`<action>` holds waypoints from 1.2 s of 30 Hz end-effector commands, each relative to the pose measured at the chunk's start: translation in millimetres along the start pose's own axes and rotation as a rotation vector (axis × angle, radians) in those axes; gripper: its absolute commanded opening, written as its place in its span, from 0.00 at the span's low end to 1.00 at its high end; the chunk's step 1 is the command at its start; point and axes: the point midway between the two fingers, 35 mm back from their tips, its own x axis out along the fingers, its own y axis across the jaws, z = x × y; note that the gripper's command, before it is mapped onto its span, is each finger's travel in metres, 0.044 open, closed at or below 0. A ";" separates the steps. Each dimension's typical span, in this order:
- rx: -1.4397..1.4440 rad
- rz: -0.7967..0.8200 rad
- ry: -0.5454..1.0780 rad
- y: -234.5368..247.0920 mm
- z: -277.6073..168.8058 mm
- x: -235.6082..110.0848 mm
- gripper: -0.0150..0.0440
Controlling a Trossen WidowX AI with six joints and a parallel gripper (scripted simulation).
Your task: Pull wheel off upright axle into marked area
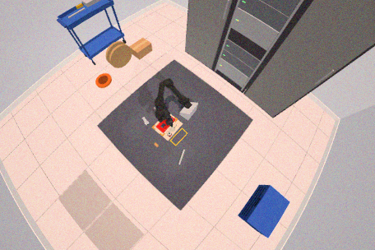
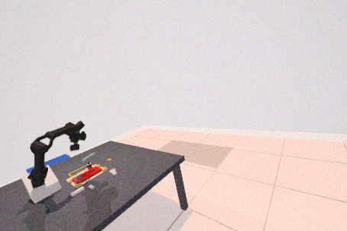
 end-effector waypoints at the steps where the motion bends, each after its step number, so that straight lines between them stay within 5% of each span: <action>1: 0.572 -0.329 -0.168 -21.9 26.0 62.8 0.76; 13: 1.042 -0.500 -0.512 -46.6 44.6 112.4 0.76; 36: 1.051 -0.502 -0.521 -48.0 51.6 111.4 0.76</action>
